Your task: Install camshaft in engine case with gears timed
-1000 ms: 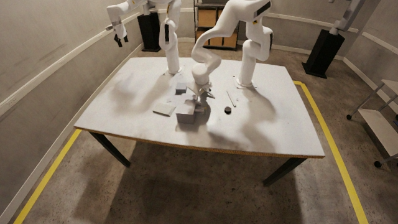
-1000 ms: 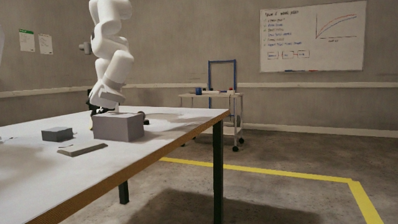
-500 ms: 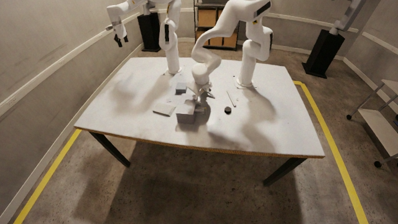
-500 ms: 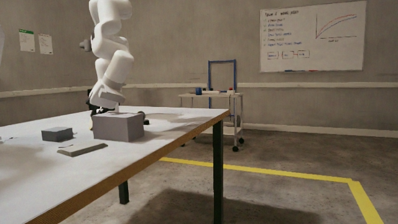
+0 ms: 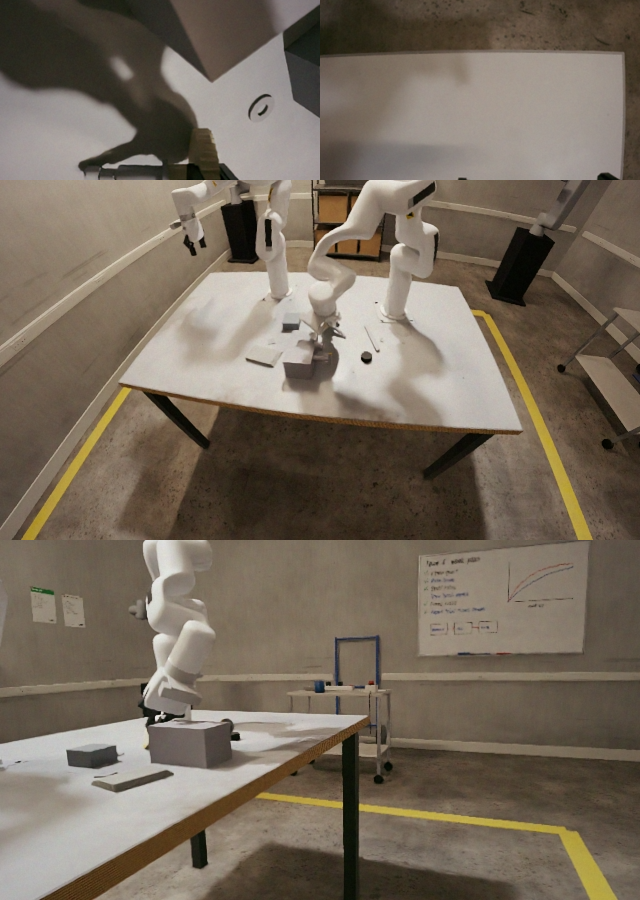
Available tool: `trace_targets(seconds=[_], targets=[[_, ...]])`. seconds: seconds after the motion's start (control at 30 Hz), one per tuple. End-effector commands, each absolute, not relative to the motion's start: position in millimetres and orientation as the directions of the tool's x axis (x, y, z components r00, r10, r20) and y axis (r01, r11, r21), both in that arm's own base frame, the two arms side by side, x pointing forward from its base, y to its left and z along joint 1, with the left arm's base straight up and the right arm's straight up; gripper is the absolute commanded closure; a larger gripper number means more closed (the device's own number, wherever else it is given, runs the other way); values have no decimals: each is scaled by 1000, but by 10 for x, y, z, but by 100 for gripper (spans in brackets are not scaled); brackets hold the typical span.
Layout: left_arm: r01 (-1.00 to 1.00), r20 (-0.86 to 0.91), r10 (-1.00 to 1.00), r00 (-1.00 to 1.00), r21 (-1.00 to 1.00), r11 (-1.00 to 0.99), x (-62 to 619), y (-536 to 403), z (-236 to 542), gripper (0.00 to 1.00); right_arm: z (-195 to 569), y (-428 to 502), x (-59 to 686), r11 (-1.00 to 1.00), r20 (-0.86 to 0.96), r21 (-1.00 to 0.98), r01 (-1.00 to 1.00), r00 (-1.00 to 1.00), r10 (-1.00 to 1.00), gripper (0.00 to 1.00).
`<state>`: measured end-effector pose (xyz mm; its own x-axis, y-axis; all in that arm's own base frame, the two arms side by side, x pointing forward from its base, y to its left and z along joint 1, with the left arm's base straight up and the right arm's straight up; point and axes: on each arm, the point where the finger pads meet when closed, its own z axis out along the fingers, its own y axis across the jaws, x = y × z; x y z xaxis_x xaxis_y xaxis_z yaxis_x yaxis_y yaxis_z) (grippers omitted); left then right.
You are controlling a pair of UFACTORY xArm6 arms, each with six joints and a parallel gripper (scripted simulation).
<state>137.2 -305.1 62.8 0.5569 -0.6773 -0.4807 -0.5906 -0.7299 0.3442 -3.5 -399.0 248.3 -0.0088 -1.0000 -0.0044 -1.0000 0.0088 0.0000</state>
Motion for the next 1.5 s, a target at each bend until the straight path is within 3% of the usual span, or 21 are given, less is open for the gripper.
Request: trace_targets(seconds=[0.0,1.47], targets=[[-591,-478,-679,558,345,-729,1380,-3060,639,91,2500,-4000,-35,9,0,0,-1000,-9,-1000,0],[-591,-478,-679,558,345,-729,1380,-3060,1333,91,2500,-4000,-35,9,0,0,-1000,-9,-1000,0]])
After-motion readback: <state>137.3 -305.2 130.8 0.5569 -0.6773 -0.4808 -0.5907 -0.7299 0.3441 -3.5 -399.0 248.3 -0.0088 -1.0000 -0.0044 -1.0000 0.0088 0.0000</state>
